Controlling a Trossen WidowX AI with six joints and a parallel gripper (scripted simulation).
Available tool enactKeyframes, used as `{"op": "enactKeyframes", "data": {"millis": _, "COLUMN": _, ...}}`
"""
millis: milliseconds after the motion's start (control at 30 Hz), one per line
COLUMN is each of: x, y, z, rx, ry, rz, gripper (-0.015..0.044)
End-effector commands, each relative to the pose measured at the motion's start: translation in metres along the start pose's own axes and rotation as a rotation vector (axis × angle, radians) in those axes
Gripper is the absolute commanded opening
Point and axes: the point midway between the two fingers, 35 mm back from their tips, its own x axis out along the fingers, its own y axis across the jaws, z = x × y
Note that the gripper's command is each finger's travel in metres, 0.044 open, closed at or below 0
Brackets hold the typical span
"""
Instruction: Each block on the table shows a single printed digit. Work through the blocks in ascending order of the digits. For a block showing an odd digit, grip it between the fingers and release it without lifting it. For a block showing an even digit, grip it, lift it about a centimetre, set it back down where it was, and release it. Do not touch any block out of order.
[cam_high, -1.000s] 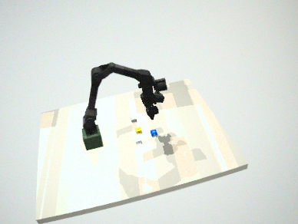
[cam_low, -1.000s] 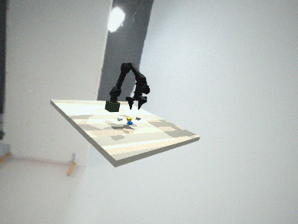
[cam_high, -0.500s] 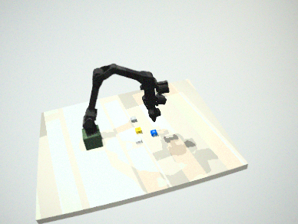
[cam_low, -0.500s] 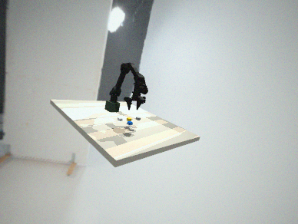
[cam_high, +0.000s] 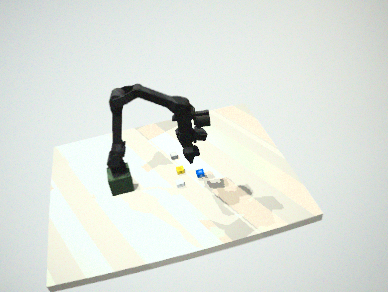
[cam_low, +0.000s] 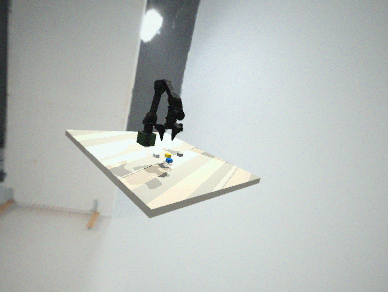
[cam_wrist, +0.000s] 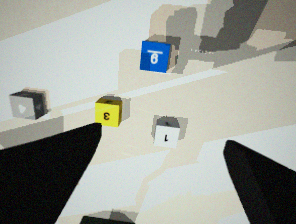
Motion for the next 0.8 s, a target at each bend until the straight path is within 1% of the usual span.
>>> {"op": "enactKeyframes", "data": {"millis": 0, "x": 0.002, "y": -0.01, "z": -0.048, "rx": 0.0, "ry": -0.003, "rz": -0.005, "gripper": 0.04}}
{"op": "enactKeyframes", "data": {"millis": 67, "x": 0.003, "y": -0.011, "z": -0.056, "rx": 0.0, "ry": -0.002, "rz": -0.005, "gripper": 0.04}}
{"op": "enactKeyframes", "data": {"millis": 267, "x": 0.006, "y": -0.011, "z": -0.055, "rx": 0.0, "ry": -0.002, "rz": -0.005, "gripper": 0.04}}
{"op": "enactKeyframes", "data": {"millis": 300, "x": 0.017, "y": -0.012, "z": -0.054, "rx": 0.0, "ry": -0.002, "rz": -0.005, "gripper": 0.04}}
{"op": "enactKeyframes", "data": {"millis": 400, "x": 0.071, "y": -0.012, "z": -0.054, "rx": 0.0, "ry": -0.002, "rz": -0.005, "gripper": 0.04}}
{"op": "enactKeyframes", "data": {"millis": 433, "x": 0.081, "y": -0.012, "z": -0.056, "rx": 0.0, "ry": -0.001, "rz": -0.005, "gripper": 0.04}}
{"op": "enactKeyframes", "data": {"millis": 767, "x": 0.088, "y": -0.012, "z": -0.056, "rx": -0.001, "ry": -0.001, "rz": -0.005, "gripper": 0.04}}
